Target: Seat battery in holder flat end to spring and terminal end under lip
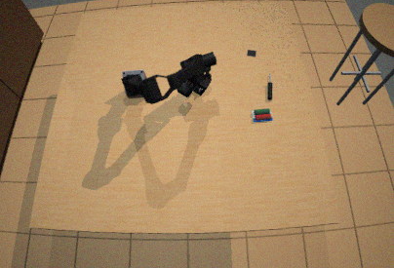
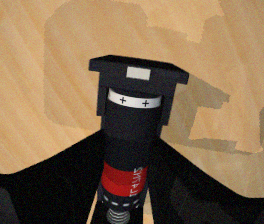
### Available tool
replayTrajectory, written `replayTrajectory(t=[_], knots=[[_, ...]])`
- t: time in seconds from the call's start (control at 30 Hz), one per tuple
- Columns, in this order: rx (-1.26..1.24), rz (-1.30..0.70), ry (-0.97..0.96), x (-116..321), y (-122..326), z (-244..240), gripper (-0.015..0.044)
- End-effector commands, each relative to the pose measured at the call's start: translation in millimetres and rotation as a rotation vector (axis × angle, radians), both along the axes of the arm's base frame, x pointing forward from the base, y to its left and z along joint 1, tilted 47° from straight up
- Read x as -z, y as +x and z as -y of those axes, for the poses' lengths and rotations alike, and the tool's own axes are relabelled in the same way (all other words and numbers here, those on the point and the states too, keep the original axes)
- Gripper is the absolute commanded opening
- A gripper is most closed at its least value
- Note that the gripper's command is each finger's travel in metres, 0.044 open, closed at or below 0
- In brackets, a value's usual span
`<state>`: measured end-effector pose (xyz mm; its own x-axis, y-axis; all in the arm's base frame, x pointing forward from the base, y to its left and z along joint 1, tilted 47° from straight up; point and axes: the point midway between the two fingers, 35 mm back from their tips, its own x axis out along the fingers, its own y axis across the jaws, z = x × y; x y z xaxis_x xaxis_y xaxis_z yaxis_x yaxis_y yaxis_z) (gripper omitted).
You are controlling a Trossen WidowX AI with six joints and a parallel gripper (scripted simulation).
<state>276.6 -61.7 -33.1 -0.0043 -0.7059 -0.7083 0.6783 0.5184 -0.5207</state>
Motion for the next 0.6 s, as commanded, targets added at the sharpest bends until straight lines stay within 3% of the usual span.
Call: replayTrajectory(t=[0.0,0.3,0.43,0.57], knots=[[0.000,0.001,-0.001,-1.3,1.4,0.9,0.0080],[0.000,0.001,0.000,-1.3,1.5,0.9,0.0080],[0.000,0.001,0.000,-1.3,1.5,0.9,0.0182],[0.001,0.001,0.000,-2.7,1.5,-0.9,0.0182]])
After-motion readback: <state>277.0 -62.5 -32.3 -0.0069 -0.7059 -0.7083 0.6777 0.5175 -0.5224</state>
